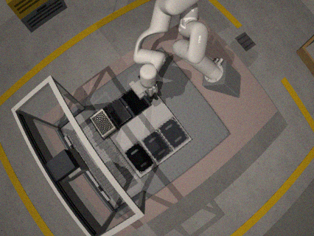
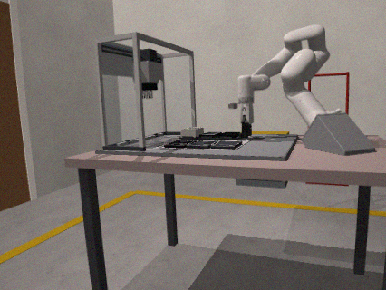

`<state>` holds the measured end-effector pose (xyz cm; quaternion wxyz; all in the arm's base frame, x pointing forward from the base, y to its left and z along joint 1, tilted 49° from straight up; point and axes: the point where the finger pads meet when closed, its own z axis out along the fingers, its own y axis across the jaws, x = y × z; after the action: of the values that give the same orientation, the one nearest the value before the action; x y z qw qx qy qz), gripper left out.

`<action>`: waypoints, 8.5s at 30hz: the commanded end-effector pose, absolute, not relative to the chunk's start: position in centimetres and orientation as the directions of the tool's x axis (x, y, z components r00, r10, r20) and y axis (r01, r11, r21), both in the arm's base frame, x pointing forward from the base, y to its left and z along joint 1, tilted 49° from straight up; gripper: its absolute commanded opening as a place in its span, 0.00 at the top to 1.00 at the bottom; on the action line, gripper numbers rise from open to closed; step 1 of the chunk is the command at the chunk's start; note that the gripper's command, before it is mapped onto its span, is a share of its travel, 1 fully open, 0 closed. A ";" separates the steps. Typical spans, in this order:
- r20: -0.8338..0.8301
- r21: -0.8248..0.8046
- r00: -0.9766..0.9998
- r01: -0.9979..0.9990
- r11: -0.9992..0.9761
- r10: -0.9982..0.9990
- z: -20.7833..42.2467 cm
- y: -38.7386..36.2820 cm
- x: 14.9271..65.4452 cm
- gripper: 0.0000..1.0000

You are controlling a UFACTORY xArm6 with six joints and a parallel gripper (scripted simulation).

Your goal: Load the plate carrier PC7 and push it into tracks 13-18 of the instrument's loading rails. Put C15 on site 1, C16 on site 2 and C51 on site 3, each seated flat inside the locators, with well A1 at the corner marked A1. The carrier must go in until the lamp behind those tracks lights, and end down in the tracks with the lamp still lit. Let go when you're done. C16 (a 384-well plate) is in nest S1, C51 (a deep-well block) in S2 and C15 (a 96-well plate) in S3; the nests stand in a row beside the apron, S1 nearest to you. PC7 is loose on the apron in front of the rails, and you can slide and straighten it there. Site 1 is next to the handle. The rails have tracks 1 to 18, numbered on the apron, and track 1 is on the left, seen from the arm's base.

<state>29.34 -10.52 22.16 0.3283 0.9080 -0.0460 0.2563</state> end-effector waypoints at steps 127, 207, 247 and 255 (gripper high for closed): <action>0.498 0.572 0.863 -0.253 -0.781 0.085 28.0 -9.5 39.4 0.18; 0.498 0.572 0.863 -0.253 -0.781 0.086 30.5 -9.1 43.7 0.18; 0.498 0.572 0.863 -0.253 -0.781 0.086 30.6 -9.0 44.0 0.18; 0.498 0.572 0.863 -0.253 -0.781 0.086 30.6 -9.0 44.0 0.18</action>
<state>43.93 -9.09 30.53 0.3283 0.9079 -0.0460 0.2565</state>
